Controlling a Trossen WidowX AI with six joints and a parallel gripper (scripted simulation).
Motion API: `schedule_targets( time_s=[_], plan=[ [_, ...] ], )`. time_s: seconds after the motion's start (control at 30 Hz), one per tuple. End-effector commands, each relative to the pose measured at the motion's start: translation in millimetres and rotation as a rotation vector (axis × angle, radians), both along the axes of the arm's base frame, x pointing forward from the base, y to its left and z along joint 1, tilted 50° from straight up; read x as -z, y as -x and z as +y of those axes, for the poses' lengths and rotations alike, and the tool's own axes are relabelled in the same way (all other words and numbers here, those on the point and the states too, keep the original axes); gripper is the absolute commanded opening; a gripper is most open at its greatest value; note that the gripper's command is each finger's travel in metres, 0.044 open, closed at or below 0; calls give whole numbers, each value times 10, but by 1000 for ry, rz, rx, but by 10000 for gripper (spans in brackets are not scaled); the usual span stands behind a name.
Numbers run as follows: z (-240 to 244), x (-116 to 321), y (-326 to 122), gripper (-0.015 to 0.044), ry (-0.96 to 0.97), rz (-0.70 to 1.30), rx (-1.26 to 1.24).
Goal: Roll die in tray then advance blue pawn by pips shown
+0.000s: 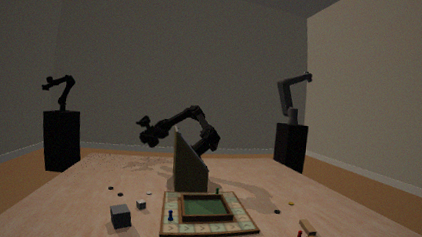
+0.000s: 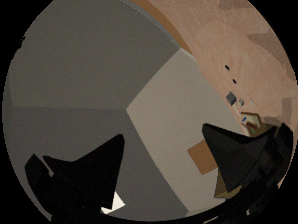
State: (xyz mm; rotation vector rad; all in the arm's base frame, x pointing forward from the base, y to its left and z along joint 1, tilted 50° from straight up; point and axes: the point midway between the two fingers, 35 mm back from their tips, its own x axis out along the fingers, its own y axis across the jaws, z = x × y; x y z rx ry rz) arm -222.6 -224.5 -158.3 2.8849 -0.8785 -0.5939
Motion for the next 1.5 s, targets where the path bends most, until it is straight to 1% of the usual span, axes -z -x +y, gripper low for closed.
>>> schedule_targets(
  time_s=[0.0, 0.13, 0.27, 0.4, 0.6, 0.73, 0.87, 1.03, 1.17, 1.33, 1.47],
  plan=[
    [-7, 1, -10, 374, 2, 2, -6],
    [-159, 32, -265, 275, 47, 57, -155],
    [-372, 90, -774, 275, 148, 146, -445],
    [-522, 98, -1259, 275, 269, 197, -681],
    [-593, 94, -2075, 275, 500, 234, -1051],
    [-552, 129, -2575, 275, 718, 242, -1304],
    [-409, 167, -3096, 275, 973, 208, -1565],
    [-100, 214, -3685, 275, 1317, 91, -1861],
    [240, 251, -4088, 275, 1607, -70, -2062],
    [756, 297, -4482, 275, 1983, -370, -2246],
    [1216, 336, -4697, 275, 2282, -702, -2315]
  ],
)
